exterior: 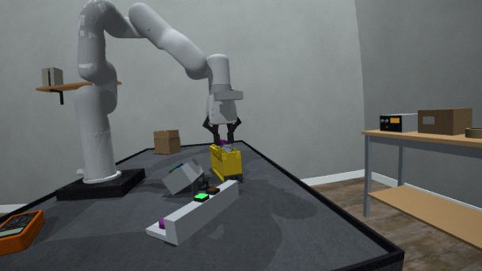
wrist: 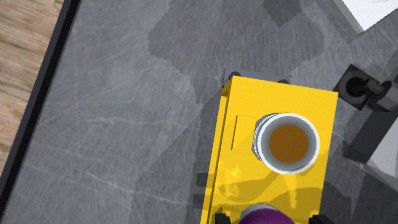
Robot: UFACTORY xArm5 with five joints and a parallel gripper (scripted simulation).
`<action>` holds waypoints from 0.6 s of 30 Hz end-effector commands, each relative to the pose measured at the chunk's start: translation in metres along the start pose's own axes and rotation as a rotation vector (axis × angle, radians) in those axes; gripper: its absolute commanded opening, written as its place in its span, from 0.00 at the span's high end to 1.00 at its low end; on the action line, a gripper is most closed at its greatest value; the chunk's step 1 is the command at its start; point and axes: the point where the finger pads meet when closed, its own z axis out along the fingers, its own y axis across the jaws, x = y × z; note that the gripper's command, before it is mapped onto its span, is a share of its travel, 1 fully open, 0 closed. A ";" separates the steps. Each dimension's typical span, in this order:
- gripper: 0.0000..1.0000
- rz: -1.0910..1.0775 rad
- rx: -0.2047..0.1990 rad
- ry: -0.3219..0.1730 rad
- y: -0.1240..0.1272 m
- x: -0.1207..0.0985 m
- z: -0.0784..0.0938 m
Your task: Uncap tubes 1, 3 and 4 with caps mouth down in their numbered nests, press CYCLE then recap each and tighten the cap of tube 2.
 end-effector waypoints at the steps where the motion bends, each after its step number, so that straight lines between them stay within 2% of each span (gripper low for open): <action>1: 0.54 -0.131 0.005 -0.004 -0.001 0.000 -0.001; 4: 0.54 -0.236 0.005 -0.003 -0.001 0.000 -0.001; 9: 0.54 -0.236 0.005 -0.003 -0.001 0.000 -0.001; 10: 1.00 -0.236 0.005 -0.003 -0.001 0.000 -0.001; 18: 1.00 -0.236 0.005 -0.003 -0.001 0.000 -0.001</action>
